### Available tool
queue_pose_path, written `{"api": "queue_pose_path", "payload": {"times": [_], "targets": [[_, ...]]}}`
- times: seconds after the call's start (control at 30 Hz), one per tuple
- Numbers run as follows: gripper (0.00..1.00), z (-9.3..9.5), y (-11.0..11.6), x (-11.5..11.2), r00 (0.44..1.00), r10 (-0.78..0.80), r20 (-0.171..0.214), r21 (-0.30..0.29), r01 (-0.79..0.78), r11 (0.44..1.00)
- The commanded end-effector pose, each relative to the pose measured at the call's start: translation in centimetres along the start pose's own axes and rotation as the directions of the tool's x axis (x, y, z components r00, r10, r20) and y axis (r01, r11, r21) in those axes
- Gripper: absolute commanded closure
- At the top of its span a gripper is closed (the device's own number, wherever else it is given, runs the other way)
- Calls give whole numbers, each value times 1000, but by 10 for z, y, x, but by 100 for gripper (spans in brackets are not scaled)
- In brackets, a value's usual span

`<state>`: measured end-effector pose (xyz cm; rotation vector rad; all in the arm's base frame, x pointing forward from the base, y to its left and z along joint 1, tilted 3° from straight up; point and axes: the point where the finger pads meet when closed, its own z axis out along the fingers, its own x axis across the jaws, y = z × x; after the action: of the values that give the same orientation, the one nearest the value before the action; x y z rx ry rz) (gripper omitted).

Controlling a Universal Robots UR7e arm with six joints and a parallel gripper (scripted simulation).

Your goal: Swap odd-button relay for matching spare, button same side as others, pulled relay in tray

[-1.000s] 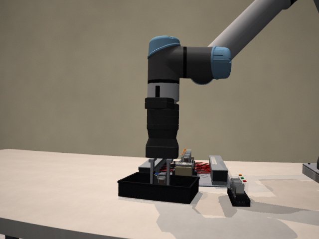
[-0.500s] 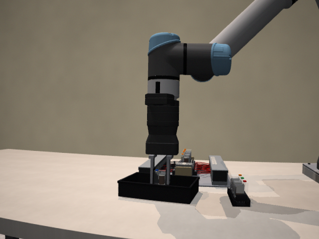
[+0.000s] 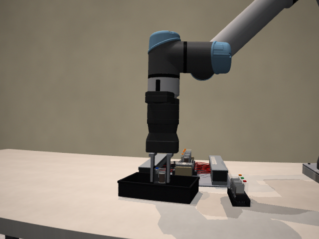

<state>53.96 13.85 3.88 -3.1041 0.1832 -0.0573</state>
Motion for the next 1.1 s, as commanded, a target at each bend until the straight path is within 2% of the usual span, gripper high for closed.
{"api": "queue_pose_path", "payload": {"times": [0.0, 1.07], "targets": [[100, -1, 0, 0, 1000, 0, -2, 0, 0, 1000], [100, 1, 0, 0, 1000, 0, -2, 0, 0, 1000]]}}
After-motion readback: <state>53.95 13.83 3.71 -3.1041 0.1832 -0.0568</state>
